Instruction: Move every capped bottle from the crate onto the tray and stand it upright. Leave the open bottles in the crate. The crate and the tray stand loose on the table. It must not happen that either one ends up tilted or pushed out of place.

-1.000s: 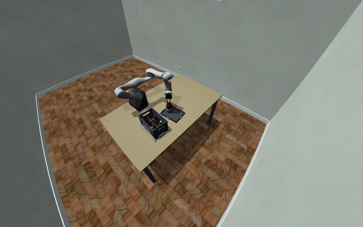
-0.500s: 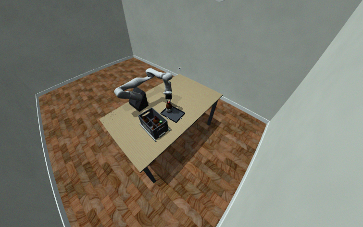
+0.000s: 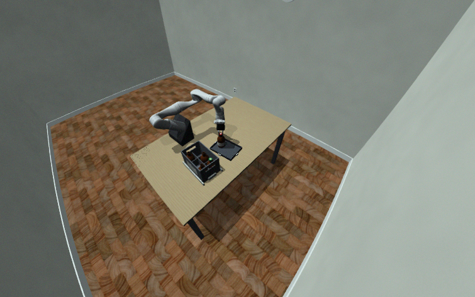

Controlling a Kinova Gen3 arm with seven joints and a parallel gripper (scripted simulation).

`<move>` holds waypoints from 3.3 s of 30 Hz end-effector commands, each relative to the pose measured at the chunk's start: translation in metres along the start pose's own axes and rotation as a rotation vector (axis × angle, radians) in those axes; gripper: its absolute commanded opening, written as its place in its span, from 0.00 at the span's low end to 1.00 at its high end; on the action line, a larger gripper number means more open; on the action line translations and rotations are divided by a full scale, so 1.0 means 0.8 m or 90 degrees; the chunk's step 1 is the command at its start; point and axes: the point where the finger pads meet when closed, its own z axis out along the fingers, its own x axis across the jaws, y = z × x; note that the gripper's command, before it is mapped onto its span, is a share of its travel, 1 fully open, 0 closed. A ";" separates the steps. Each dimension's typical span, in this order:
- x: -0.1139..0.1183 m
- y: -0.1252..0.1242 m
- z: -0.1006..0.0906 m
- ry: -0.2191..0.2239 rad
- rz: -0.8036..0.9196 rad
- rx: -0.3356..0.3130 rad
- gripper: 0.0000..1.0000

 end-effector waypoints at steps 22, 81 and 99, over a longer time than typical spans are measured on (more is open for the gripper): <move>0.000 -0.005 0.006 -0.004 -0.004 0.009 0.00; 0.000 -0.005 0.006 -0.004 -0.003 0.004 0.00; 0.000 -0.006 0.006 -0.004 -0.003 0.005 0.00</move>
